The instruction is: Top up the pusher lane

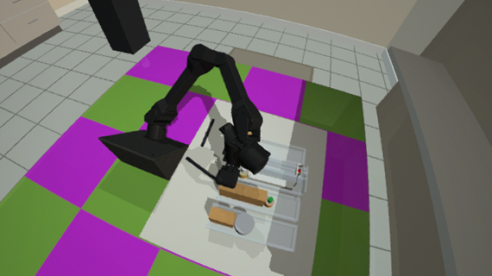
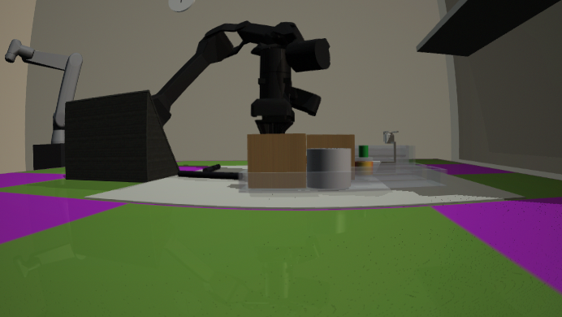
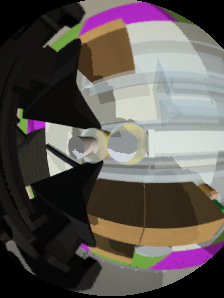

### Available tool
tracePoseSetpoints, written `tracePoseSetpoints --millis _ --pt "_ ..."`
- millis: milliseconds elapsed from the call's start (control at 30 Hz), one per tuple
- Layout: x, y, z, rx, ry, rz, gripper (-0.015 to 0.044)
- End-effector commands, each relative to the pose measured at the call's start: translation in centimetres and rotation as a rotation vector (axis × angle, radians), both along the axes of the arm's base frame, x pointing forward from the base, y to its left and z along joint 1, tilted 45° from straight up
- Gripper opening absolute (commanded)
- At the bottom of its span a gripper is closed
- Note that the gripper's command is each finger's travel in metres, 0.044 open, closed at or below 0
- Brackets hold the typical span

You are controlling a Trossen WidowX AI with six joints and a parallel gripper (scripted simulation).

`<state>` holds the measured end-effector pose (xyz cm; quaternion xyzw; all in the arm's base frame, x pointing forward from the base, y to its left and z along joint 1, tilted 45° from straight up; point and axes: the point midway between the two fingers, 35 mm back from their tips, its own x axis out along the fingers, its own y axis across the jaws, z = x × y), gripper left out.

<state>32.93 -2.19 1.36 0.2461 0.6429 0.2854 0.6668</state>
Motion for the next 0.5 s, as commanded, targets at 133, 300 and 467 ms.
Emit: tracePoseSetpoints --millis 133,300,467 --pt "0.0 0.15 0.07 0.008 -0.009 -0.002 0.0" --pt "-0.09 0.15 0.06 0.008 -0.009 -0.002 0.0" --pt "-0.17 0.14 0.06 0.008 -0.009 -0.002 0.0"
